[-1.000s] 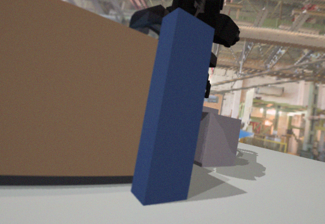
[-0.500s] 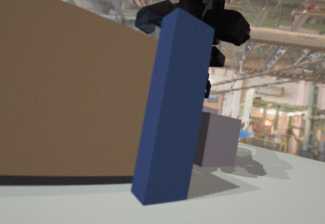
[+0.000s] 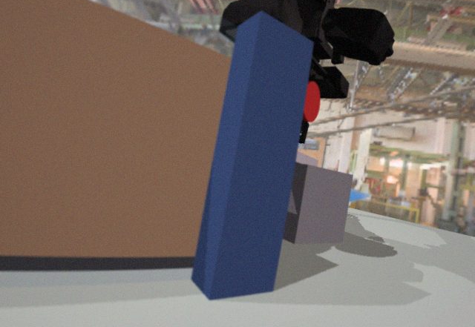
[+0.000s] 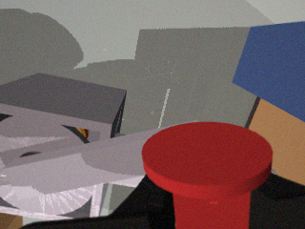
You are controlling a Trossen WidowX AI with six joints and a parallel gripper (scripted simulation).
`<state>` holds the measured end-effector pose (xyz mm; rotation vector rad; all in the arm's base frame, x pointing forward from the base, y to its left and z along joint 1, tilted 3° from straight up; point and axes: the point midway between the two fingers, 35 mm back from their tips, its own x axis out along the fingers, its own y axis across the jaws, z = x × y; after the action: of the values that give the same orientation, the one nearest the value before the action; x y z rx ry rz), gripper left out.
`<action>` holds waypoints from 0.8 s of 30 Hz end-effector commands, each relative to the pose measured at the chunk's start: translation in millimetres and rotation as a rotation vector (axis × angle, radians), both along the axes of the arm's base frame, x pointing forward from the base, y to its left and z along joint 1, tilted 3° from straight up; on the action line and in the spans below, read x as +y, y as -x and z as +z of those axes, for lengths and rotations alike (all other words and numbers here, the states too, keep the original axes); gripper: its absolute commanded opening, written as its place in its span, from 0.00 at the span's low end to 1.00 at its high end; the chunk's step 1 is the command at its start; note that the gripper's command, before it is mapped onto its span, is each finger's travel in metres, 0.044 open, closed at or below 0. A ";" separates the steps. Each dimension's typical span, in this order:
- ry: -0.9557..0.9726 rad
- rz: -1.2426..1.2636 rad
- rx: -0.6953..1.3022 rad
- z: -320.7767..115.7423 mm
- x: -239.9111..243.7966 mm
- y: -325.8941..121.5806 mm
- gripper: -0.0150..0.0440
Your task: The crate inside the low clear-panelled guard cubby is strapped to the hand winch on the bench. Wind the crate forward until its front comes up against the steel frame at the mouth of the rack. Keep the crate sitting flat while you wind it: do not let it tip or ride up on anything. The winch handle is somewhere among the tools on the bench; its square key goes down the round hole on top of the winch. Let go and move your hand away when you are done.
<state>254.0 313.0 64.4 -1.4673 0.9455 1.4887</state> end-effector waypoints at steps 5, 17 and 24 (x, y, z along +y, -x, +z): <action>-0.036 0.024 0.021 4.6 22.5 19.9 0.25; -0.037 0.024 0.022 5.7 33.9 35.4 0.25; -0.037 0.024 0.023 6.1 38.0 43.0 0.25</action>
<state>235.2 335.3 67.5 -1.4540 0.9391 1.4691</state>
